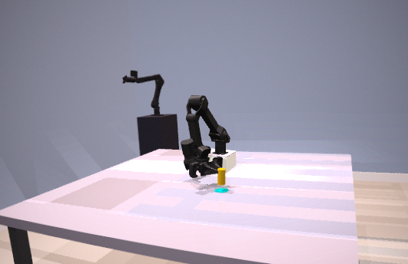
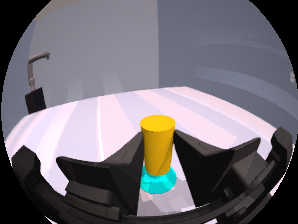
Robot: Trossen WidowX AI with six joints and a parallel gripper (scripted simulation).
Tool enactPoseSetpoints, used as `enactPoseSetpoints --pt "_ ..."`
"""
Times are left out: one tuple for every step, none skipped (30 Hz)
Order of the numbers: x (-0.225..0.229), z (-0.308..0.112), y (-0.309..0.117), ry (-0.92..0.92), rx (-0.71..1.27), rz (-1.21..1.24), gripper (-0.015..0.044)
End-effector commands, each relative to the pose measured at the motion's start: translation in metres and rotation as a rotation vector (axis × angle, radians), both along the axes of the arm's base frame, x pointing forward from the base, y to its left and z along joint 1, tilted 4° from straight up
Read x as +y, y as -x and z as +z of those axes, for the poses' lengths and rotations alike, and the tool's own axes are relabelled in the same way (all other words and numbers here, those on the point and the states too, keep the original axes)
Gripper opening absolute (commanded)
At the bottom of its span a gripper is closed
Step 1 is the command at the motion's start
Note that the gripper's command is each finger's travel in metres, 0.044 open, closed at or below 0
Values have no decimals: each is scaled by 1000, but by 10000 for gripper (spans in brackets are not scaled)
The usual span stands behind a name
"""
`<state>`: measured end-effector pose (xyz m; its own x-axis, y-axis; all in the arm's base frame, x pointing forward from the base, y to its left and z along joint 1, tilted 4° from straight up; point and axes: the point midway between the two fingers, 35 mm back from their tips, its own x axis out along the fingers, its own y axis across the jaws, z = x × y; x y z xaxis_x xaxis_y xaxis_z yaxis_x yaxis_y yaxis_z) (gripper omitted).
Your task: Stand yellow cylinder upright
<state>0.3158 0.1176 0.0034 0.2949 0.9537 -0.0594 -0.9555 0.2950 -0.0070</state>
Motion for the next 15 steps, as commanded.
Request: enactPoseSetpoints --pt "0 -7 -1 6 -14 -3 105" --pt "0 -8 -1 6 -14 -2 105" --pt "0 -9 0 7 -14 -2 105" --pt "0 -12 0 9 -13 -1 105" --pt "0 -16 0 11 -12 0 105" --pt "0 -20 1 12 -12 1 105" --pt "0 -23 1 14 -11 1 105" --pt "0 -25 1 15 -11 2 105" --pt "0 -26 1 15 -11 2 105" --pt "0 -26 1 15 -11 2 105" --pt "0 -26 1 15 -11 2 105" --pt "0 -26 1 15 -11 2 105" --pt "0 -26 1 15 -11 2 105" --pt "0 -26 1 15 -11 2 105" --pt "0 -26 1 15 -11 2 105"
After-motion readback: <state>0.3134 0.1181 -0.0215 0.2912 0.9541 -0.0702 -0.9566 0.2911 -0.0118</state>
